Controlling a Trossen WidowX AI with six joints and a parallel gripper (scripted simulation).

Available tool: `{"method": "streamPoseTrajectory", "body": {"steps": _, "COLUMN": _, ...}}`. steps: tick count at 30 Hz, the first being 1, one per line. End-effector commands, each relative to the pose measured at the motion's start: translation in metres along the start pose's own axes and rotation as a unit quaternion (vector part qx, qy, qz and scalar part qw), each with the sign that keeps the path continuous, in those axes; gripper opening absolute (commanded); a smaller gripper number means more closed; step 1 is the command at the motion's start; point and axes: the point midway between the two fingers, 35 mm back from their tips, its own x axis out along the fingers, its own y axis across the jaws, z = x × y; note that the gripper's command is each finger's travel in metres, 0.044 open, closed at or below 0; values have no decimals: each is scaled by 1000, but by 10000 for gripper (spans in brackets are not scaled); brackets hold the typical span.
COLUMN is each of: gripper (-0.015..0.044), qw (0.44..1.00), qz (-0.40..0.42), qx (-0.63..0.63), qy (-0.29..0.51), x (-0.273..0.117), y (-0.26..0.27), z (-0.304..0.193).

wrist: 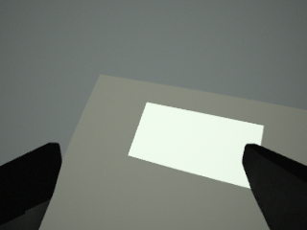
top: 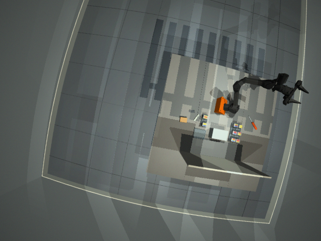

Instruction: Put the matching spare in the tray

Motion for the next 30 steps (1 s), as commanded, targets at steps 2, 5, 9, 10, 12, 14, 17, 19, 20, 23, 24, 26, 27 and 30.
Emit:
{"method": "streamPoseTrajectory", "body": {"steps": 2, "gripper": 440, "qw": 1000, "qz": 0, "qx": 0, "qy": 0, "x": 0, "y": 0, "z": 0}}
{"method": "streamPoseTrajectory", "body": {"steps": 5, "gripper": 440, "qw": 1000, "qz": 0, "qx": 0, "qy": 0, "x": 0, "y": 0, "z": 0}}
{"method": "streamPoseTrajectory", "body": {"steps": 9, "gripper": 440, "qw": 1000, "qz": 10, "qx": 1, "qy": -11, "x": 6, "y": 5, "z": 11}}
{"method": "streamPoseTrajectory", "body": {"steps": 10, "gripper": 440, "qw": 1000, "qz": 19, "qx": 1, "qy": -20, "x": 11, "y": 9, "z": 19}}
{"method": "streamPoseTrajectory", "body": {"steps": 12, "gripper": 440, "qw": 998, "qz": 44, "qx": 3, "qy": -43, "x": 24, "y": 22, "z": 43}}
{"method": "streamPoseTrajectory", "body": {"steps": 14, "gripper": 440, "qw": 995, "qz": 76, "qx": 6, "qy": -67, "x": 37, "y": 40, "z": 69}}
{"method": "streamPoseTrajectory", "body": {"steps": 17, "gripper": 440, "qw": 989, "qz": 112, "qx": 1, "qy": -96, "x": 50, "y": 62, "z": 100}}
{"method": "streamPoseTrajectory", "body": {"steps": 19, "gripper": 440, "qw": 982, "qz": 145, "qx": -12, "qy": -123, "x": 58, "y": 85, "z": 127}}
{"method": "streamPoseTrajectory", "body": {"steps": 20, "gripper": 440, "qw": 977, "qz": 162, "qx": -18, "qy": -135, "x": 61, "y": 97, "z": 139}}
{"method": "streamPoseTrajectory", "body": {"steps": 23, "gripper": 440, "qw": 966, "qz": 201, "qx": -29, "qy": -160, "x": 67, "y": 126, "z": 165}}
{"method": "streamPoseTrajectory", "body": {"steps": 24, "gripper": 440, "qw": 964, "qz": 209, "qx": -31, "qy": -165, "x": 68, "y": 131, "z": 169}}
{"method": "streamPoseTrajectory", "body": {"steps": 26, "gripper": 440, "qw": 959, "qz": 225, "qx": -28, "qy": -172, "x": 70, "y": 142, "z": 177}}
{"method": "streamPoseTrajectory", "body": {"steps": 27, "gripper": 440, "qw": 956, "qz": 237, "qx": -32, "qy": -169, "x": 71, "y": 151, "z": 181}}
{"method": "streamPoseTrajectory", "body": {"steps": 30, "gripper": 440, "qw": 939, "qz": 299, "qx": -38, "qy": -166, "x": 75, "y": 195, "z": 199}}
